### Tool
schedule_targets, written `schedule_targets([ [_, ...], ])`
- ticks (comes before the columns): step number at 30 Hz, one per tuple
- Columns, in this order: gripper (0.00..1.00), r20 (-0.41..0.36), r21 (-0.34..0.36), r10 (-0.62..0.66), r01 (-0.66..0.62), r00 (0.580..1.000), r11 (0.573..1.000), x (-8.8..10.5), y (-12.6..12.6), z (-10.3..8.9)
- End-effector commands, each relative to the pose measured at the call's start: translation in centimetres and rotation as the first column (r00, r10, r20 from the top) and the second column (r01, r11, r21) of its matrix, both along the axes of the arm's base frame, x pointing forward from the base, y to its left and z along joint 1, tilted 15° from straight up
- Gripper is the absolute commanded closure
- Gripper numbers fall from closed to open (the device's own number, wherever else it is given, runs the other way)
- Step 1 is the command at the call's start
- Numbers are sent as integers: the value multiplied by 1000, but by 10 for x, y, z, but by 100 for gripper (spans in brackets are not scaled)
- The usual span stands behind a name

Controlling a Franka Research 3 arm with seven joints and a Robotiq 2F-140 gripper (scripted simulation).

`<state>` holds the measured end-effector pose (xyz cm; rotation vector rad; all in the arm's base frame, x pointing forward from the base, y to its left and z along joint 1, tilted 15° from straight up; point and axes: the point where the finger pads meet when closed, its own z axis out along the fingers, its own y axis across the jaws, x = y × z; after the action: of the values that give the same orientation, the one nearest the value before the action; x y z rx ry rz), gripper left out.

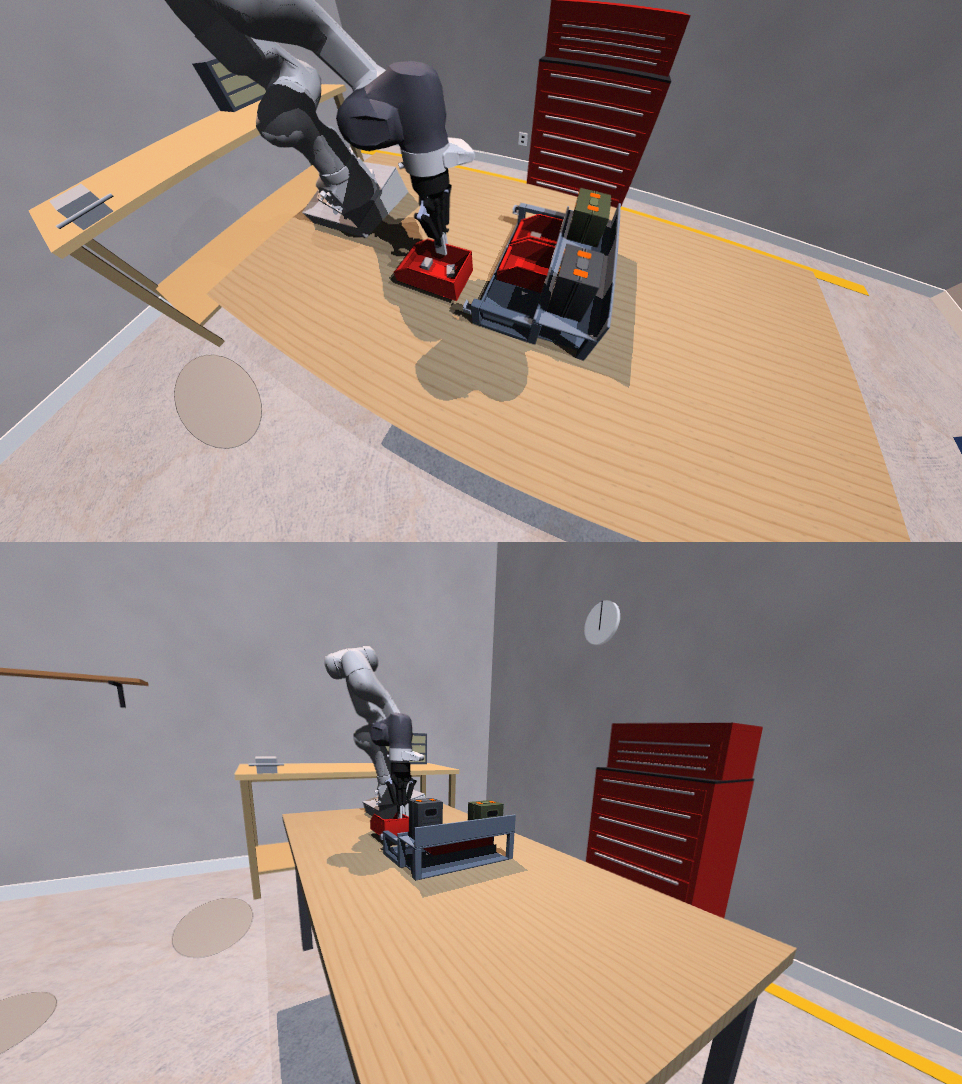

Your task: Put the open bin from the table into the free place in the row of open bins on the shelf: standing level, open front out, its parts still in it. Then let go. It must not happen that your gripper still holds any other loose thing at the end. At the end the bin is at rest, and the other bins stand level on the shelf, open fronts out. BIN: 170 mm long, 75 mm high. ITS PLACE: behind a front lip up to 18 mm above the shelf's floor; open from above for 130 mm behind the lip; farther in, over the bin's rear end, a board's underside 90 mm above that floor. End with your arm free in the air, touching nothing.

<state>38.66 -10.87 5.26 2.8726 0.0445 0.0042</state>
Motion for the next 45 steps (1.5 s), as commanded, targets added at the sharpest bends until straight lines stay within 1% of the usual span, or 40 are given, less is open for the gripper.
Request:
schedule_targets([
  [1,100,2,0,2,-2,1000,1000,2,0,1],
  [20,100,2,0,2,-2,1000,1000,4,0,1],
  [25,100,2,0,2,-2,1000,1000,12,0,1],
  [34,100,2,0,2,-2,1000,1000,33,1,0],
  [45,100,2,0,2,-2,1000,1000,41,1,0],
])
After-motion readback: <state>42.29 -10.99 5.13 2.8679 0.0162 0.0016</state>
